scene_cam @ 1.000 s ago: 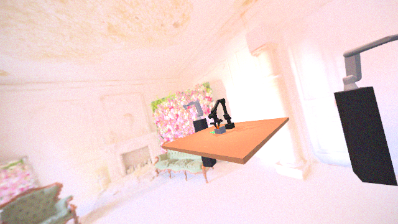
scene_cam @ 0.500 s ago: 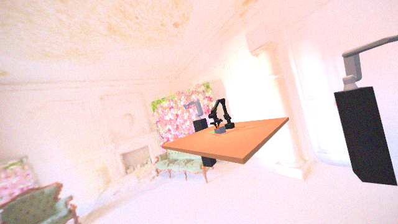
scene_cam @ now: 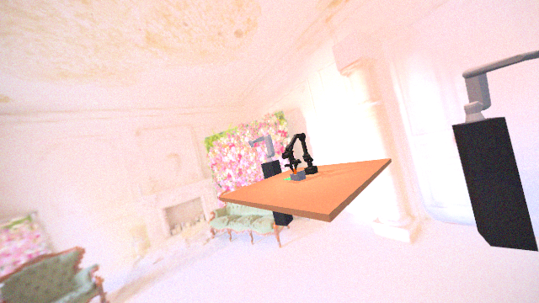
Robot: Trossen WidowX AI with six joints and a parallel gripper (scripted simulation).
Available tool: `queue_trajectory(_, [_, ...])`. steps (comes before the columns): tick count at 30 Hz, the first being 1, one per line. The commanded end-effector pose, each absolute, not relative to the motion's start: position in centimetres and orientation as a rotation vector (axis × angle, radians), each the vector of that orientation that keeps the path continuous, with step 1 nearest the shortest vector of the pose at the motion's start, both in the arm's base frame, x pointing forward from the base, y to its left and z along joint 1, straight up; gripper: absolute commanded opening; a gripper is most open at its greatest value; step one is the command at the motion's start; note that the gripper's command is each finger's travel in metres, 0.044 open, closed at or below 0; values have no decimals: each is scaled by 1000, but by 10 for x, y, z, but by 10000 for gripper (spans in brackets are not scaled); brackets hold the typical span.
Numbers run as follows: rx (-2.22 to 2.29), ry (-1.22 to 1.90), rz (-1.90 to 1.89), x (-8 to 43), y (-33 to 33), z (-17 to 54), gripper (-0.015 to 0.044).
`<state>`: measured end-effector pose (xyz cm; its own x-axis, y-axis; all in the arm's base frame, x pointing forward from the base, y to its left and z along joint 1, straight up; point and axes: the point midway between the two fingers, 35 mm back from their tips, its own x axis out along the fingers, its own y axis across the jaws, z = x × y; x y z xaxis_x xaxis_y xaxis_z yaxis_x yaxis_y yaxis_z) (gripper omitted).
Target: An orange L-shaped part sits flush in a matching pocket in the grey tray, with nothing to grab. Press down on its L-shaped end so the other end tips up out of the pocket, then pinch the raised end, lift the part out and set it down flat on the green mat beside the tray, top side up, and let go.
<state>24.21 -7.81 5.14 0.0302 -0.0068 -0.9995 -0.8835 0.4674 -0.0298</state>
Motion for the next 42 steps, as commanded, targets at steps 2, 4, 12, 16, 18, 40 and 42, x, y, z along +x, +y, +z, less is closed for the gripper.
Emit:
queue_trajectory(2, [-865,1377,821,242,-79,60,0])
queue_trajectory(4, [-865,1377,822,242,-79,63,0])
queue_trajectory(12, [-865,1378,822,242,-79,75,0])
queue_trajectory(16, [-865,1378,822,241,-79,82,0])
queue_trajectory(18, [-865,1378,823,241,-79,85,0])
queue_trajectory(40, [-866,1379,823,240,-78,120,0])
queue_trajectory(42, [-866,1379,823,240,-78,119,0])
